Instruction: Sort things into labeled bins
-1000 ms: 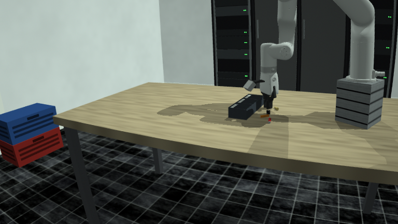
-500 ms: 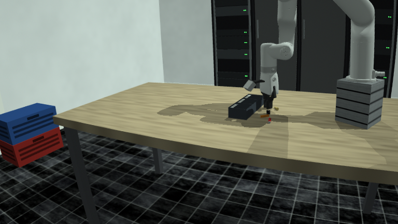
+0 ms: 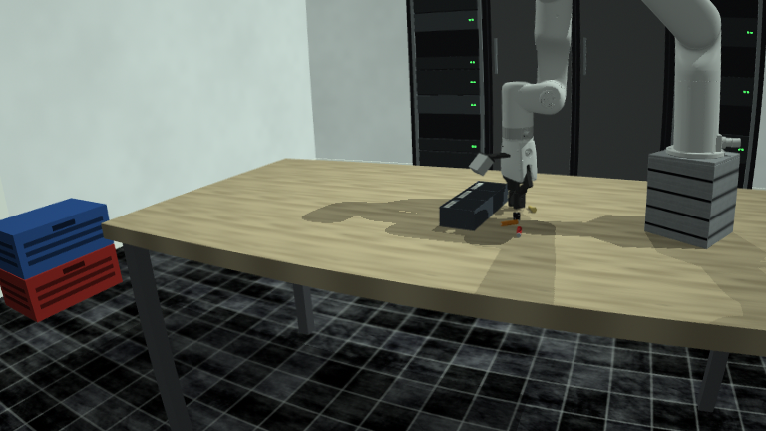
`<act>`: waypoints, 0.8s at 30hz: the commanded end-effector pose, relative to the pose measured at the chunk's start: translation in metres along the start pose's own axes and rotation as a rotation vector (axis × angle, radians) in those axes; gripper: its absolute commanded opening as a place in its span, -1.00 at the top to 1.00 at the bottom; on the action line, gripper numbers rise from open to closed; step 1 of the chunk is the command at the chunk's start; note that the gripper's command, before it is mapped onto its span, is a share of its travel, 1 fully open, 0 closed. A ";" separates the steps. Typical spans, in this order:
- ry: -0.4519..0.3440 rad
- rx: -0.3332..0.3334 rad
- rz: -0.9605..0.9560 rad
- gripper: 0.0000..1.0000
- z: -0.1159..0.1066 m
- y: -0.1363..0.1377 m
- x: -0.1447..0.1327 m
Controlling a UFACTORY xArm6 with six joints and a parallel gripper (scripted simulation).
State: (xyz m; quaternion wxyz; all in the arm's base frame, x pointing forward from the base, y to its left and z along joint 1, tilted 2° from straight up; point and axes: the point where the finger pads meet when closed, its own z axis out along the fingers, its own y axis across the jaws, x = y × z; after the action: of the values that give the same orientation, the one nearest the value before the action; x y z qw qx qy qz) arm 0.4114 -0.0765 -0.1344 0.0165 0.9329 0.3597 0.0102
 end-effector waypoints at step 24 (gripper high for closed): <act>0.005 -0.005 0.000 1.00 -0.058 0.002 0.002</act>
State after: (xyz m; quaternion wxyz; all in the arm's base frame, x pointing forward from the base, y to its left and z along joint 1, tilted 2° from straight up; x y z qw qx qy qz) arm 0.4106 -0.0753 -0.0773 0.0169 0.9328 0.3597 0.0114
